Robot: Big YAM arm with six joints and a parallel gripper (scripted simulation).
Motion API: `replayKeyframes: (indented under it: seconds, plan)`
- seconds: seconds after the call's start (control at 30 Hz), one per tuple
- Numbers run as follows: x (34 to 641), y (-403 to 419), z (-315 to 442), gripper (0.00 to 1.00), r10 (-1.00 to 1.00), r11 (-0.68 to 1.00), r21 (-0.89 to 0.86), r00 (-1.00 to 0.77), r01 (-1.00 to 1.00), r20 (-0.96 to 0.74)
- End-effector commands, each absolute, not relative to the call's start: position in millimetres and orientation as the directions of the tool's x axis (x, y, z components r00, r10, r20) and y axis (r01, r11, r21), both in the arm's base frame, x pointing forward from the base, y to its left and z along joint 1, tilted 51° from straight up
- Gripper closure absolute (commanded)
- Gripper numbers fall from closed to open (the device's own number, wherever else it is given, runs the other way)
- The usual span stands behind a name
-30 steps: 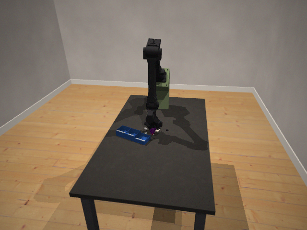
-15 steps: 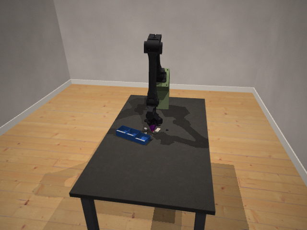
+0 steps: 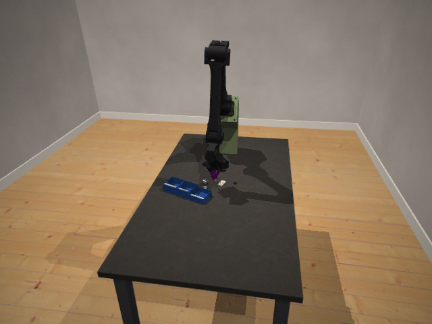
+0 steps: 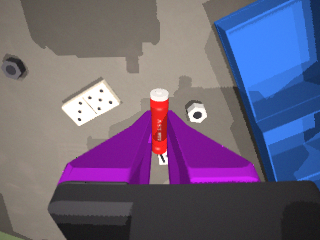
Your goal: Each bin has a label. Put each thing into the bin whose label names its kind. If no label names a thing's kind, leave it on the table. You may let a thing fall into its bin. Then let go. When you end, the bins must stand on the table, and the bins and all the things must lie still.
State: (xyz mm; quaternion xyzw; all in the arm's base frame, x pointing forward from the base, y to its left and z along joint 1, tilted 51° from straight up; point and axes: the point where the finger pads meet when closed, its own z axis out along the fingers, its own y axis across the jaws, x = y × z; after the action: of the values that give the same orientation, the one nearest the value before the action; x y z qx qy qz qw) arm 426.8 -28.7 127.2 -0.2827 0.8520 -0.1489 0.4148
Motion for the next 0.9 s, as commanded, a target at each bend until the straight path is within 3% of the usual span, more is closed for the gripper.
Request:
replayKeyframes:
  seconds: [0.0,0.87]
  plan:
    - [423.9,-30.1,118.1,0.96,-0.608,0.794,-0.478,-0.513,-0.376,-0.605]
    - [425.7,-29.2,126.1,0.96,-0.606,0.795,-0.487,-0.496,-0.361,-0.621]
